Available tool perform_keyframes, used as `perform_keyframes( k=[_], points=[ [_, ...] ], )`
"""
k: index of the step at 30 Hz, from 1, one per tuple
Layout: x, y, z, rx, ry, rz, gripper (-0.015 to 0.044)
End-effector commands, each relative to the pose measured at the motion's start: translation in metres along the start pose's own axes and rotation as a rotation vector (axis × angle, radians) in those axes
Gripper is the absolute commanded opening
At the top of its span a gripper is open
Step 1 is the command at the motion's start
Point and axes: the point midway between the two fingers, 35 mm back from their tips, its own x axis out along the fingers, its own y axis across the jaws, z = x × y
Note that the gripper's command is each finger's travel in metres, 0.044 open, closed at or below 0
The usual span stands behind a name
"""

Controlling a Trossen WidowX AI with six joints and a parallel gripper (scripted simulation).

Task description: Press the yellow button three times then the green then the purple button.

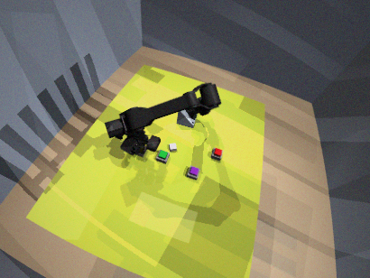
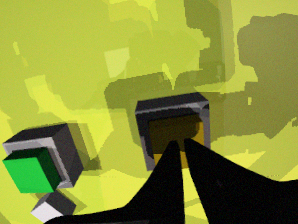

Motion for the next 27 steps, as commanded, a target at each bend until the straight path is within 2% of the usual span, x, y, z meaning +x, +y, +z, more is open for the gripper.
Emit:
perform_keyframes(
  k=[1, 21, 25, 27],
  points=[
    [0.008, 0.001, -0.002, 0.007, 0.002, 0.007, 0.002],
    [0.01, 0.001, -0.002, 0.007, 0.002, 0.008, 0.002],
    [-0.022, 0.001, -0.002, 0.007, 0.003, 0.006, 0.002],
    [-0.025, 0.001, -0.002, 0.007, 0.003, 0.006, 0.002]
  ],
)
